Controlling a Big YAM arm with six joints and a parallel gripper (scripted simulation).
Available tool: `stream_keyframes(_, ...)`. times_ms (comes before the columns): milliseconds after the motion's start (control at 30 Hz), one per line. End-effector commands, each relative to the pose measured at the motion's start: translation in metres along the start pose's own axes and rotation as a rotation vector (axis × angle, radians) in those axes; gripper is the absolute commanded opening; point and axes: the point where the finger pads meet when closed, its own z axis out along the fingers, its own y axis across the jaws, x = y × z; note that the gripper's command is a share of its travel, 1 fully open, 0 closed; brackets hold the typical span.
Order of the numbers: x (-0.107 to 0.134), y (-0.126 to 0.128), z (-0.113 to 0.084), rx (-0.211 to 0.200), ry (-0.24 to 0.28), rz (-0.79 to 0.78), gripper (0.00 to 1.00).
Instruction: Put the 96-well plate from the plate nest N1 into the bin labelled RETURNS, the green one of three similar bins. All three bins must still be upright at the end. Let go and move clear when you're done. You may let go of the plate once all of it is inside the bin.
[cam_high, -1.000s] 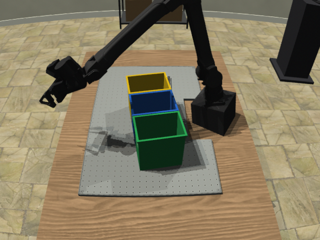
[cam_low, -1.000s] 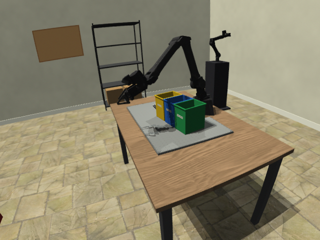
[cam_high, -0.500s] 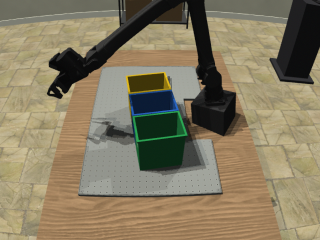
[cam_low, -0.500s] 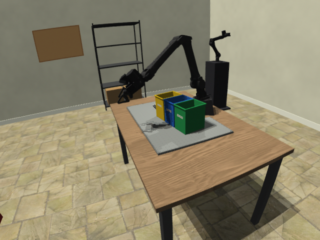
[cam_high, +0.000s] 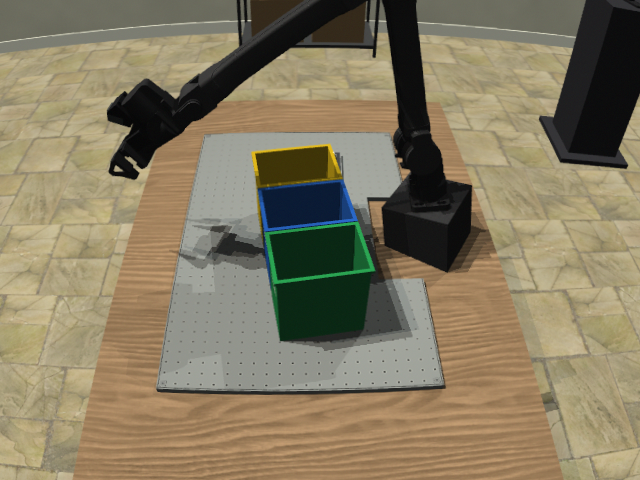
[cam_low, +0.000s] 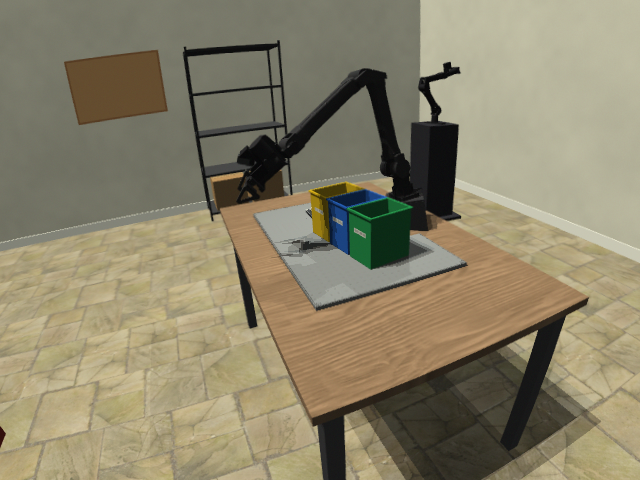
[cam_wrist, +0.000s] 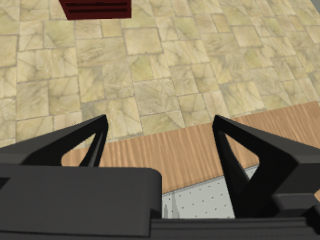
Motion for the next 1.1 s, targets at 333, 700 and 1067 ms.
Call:
stream_keyframes(333, -0.016, -0.075, -0.007, 0.043, 0.081, -0.076, 1.0)
stream_keyframes(700, 0.003, -0.115, -0.01, 0.051, 0.162, -0.117, 1.0)
stream_keyframes(1067, 0.038, -0.15, -0.008, 0.047, 0.289, -0.167, 1.0)
